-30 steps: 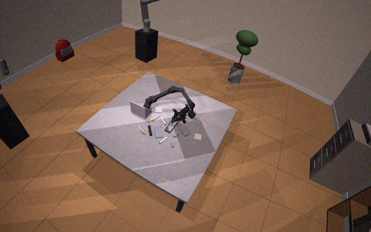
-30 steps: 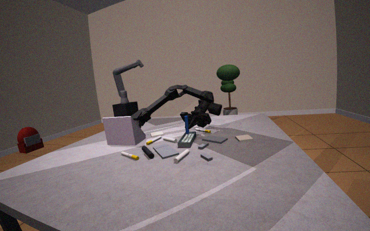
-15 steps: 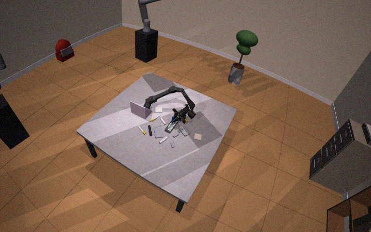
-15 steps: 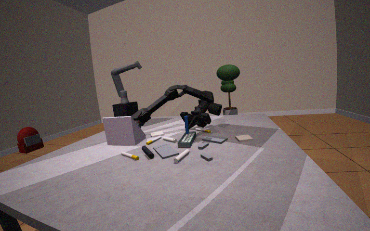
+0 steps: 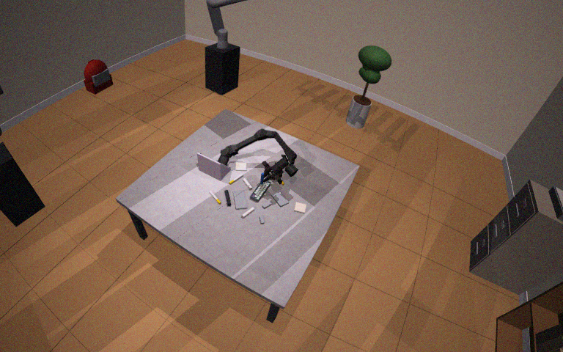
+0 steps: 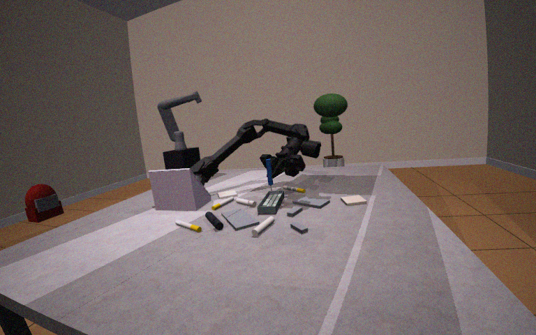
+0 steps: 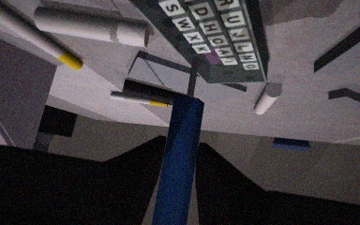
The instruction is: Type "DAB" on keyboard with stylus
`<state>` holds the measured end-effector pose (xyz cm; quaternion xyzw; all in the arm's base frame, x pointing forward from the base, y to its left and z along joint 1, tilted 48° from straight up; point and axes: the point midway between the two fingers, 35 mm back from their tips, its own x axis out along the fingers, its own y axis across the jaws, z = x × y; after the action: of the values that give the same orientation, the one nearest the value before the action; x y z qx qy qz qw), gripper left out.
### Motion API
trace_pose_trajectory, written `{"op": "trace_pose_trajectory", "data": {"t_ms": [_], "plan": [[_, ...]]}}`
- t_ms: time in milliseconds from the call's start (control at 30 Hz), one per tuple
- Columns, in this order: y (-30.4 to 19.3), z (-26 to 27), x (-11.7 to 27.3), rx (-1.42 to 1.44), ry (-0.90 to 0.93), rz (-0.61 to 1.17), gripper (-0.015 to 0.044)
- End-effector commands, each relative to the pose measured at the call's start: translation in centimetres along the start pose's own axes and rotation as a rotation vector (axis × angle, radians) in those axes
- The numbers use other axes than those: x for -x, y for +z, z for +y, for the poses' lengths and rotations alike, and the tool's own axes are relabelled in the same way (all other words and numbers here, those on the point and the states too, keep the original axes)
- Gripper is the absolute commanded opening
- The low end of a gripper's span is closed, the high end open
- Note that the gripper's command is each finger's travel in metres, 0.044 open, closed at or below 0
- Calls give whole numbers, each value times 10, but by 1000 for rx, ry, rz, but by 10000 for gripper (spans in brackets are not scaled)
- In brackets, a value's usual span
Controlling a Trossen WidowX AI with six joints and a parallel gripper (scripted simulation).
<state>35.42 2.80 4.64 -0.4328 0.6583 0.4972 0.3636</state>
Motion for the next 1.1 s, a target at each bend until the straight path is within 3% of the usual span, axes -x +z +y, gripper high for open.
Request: {"op": "trace_pose_trajectory", "data": {"t_ms": [0,100,367,933,1033,1067], "plan": [[1,0,0,-1,-1,0,38],[0,-1,-1,-1,-1,0,0],[-25,-26,-34,8,-2,7,0],[-9,-27,-44,8,-2,7,0],[-8,-26,-46,8,-2,6,79],[-8,-26,-46,8,-2,6,81]]}}
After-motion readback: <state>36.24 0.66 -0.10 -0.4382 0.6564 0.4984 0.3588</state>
